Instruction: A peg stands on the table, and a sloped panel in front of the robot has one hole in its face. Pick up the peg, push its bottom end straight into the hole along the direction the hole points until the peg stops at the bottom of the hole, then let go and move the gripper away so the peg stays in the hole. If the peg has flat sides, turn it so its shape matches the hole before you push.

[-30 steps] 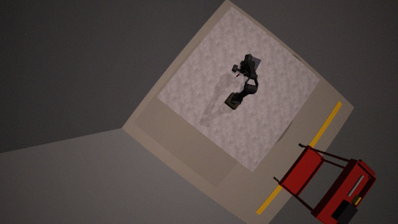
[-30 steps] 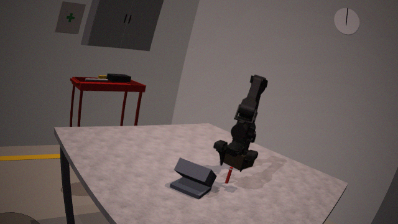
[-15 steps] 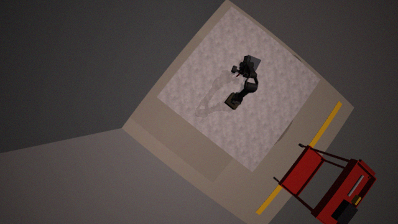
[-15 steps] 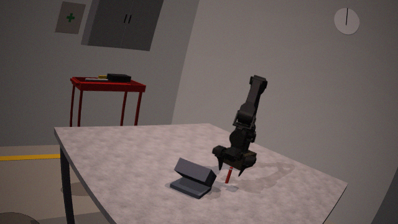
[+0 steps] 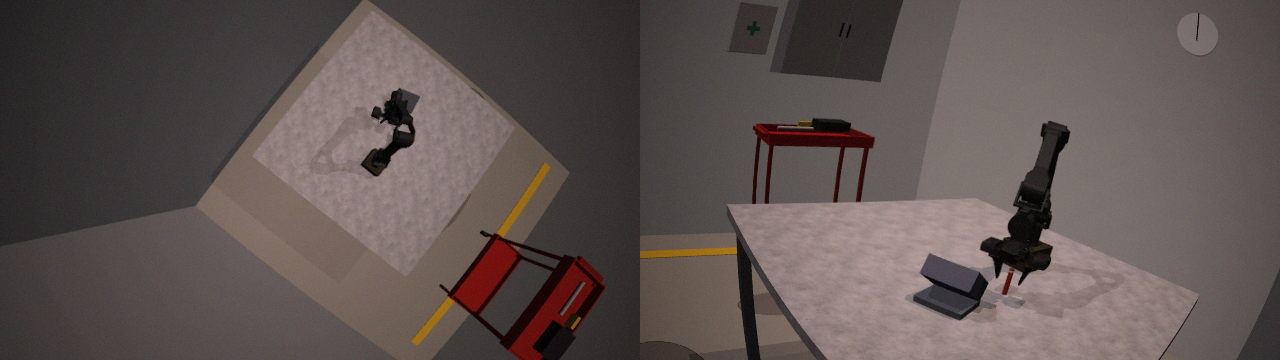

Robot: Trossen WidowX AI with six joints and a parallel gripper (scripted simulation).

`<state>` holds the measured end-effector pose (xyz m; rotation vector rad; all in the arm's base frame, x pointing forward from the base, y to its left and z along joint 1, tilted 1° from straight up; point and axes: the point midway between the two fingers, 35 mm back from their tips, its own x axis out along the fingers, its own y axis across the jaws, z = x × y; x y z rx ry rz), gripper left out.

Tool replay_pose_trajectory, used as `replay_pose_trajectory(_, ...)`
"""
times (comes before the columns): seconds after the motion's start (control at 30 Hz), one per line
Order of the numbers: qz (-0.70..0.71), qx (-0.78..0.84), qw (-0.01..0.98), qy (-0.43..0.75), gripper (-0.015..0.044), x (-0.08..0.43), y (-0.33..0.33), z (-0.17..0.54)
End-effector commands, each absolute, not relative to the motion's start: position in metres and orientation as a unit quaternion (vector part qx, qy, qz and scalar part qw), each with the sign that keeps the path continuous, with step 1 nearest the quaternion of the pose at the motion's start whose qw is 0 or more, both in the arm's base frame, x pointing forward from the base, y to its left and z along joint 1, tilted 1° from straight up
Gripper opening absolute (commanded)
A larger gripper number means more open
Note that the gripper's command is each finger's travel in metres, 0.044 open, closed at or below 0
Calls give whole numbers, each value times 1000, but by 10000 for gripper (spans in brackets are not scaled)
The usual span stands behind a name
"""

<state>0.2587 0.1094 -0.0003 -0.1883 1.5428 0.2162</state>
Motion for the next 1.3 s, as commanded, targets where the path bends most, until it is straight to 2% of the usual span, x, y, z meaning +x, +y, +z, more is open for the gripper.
replay_pose_trajectory(0.0, 98, -84, 708, 694, 230, 259, 110, 0)
replay_pose_trajectory(0.23, 98, -84, 708, 694, 46, 259, 110, 0)
replay_pose_trajectory(0.47, 98, -84, 708, 694, 0, 259, 110, 0)
replay_pose_trajectory(1.27, 96, -80, 707, 696, 0, 263, 108, 80)
